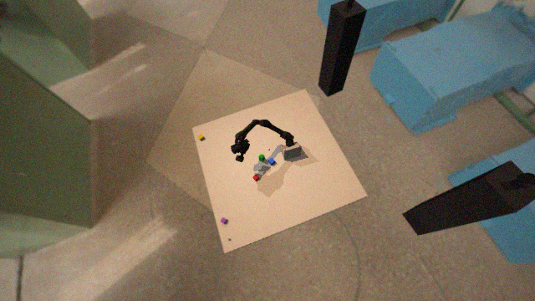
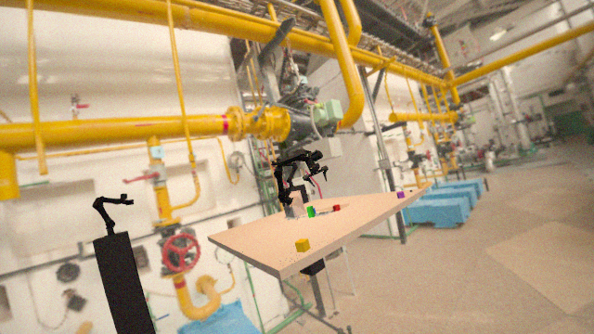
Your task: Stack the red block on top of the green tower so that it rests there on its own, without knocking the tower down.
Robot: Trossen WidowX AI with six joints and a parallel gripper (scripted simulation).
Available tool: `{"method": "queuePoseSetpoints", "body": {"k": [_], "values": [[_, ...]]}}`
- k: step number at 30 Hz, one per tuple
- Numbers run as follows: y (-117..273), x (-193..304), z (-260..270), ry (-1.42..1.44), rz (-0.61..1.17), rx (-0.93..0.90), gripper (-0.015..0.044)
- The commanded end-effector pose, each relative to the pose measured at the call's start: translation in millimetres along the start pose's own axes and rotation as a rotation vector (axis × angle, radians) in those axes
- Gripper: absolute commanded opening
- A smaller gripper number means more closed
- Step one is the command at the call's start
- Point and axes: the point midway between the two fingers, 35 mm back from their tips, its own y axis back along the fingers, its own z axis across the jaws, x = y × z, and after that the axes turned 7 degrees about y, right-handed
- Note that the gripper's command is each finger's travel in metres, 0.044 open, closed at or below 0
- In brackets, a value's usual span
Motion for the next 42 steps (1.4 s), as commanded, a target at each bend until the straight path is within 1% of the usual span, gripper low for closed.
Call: {"method": "queuePoseSetpoints", "body": {"k": [1, 9, 15, 26, 30, 34, 42], "values": [[-32, 30, 28, 0.275, 0.059, 0.034, 0.044], [-80, 81, 67, 0.731, 0.158, 0.065, 0.044], [-112, 121, 84, 1.03, 0.236, 0.073, 0.044], [-113, 127, 81, 1.04, 0.238, 0.073, 0.044], [-131, 129, 78, 1.04, 0.238, 0.073, 0.044], [-161, 134, 72, 1.039, 0.238, 0.075, 0.044], [-167, 134, 69, 1.039, 0.238, 0.076, 0.044]]}}
